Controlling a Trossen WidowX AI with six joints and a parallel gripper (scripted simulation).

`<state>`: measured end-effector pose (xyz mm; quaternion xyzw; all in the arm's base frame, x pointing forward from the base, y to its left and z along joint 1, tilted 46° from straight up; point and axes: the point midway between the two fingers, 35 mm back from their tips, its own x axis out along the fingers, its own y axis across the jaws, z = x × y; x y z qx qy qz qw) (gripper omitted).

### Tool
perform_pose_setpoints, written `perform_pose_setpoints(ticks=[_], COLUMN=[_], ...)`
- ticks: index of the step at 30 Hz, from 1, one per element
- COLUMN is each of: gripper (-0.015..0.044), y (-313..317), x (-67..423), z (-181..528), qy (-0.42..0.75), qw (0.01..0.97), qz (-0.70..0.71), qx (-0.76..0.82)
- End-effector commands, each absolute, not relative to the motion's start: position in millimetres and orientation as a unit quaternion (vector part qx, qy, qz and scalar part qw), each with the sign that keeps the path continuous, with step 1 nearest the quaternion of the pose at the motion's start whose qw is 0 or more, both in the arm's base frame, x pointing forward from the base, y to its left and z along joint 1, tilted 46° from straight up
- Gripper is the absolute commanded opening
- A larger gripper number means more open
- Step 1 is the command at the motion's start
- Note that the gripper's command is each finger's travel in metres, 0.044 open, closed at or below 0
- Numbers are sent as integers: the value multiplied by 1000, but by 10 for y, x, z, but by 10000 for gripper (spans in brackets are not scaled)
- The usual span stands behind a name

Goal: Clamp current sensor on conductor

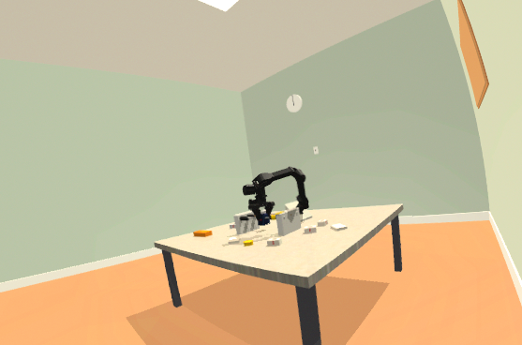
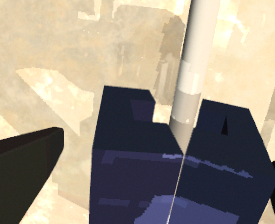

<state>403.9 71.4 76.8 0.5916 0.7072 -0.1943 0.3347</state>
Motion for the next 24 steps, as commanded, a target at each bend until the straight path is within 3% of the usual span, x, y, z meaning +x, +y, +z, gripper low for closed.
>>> perform_pose_setpoints(ticks=[1, 15, 24], gripper=[440, 440, 380], y=[772, 915, 883], x=[4017, 3995, 4015], z=[716, 578, 605], qy=[709, 709, 708], qw=[330, 330, 334], qz=[-196, -196, -194], qx=[591, 591, 591])
